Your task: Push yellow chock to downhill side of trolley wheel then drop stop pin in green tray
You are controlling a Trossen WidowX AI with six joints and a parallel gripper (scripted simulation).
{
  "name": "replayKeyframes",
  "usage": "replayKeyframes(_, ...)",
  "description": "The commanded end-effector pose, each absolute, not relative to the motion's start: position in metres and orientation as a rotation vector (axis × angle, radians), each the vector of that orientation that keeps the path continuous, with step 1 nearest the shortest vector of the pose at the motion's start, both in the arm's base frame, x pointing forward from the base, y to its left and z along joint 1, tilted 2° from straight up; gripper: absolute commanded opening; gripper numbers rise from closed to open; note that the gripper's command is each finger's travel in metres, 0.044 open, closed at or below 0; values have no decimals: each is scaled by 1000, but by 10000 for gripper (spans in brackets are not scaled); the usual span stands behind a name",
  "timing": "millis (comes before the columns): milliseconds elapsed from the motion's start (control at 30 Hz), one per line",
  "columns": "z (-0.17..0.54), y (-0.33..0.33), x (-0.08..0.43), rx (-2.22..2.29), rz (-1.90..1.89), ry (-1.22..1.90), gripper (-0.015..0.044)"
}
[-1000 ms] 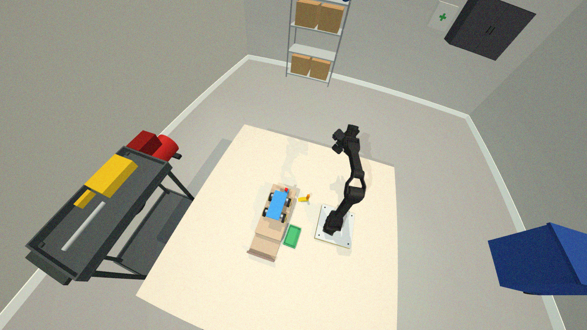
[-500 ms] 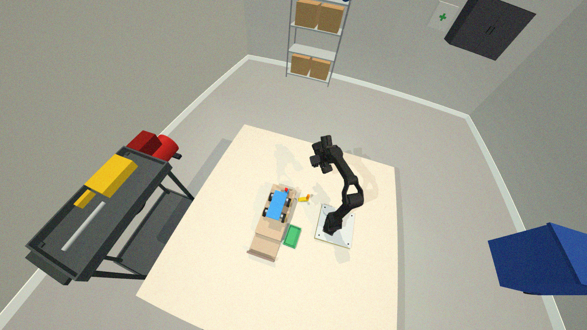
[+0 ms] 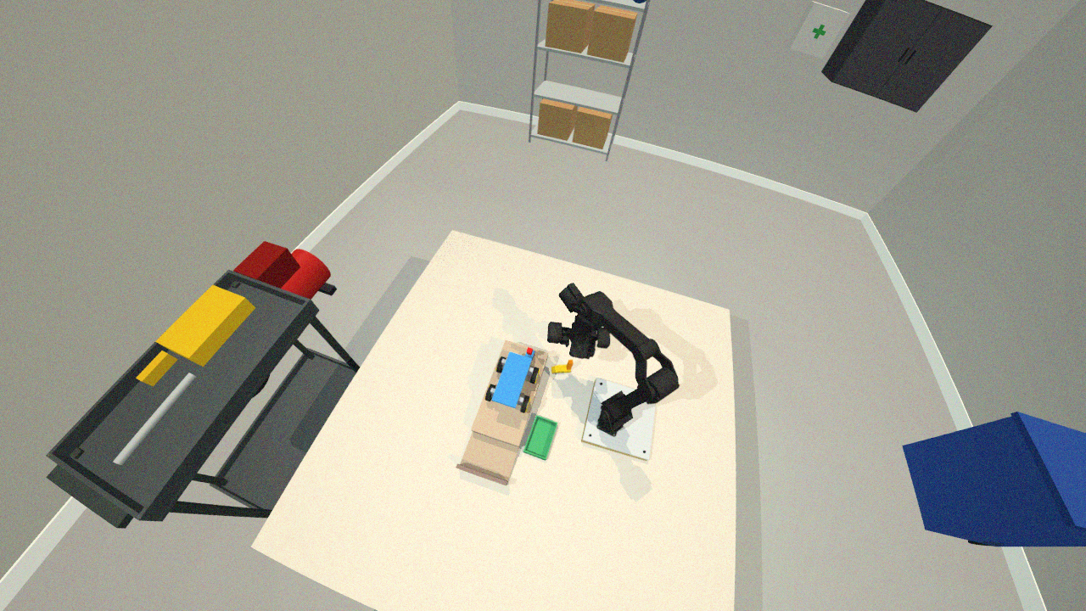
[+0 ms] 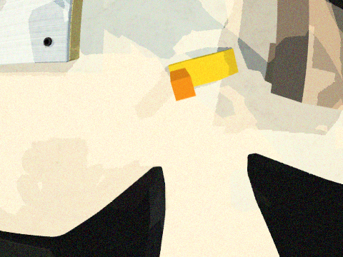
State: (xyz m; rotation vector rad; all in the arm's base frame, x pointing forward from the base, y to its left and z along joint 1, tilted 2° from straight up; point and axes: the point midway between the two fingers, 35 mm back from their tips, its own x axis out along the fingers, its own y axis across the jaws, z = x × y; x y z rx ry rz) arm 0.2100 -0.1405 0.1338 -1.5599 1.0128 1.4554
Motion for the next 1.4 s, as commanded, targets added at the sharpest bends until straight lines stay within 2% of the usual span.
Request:
replayKeyframes(0,130,-122,200,-1593,1608,922,190)
replayKeyframes(1367,56,-123,199,-1593,1608,922,190)
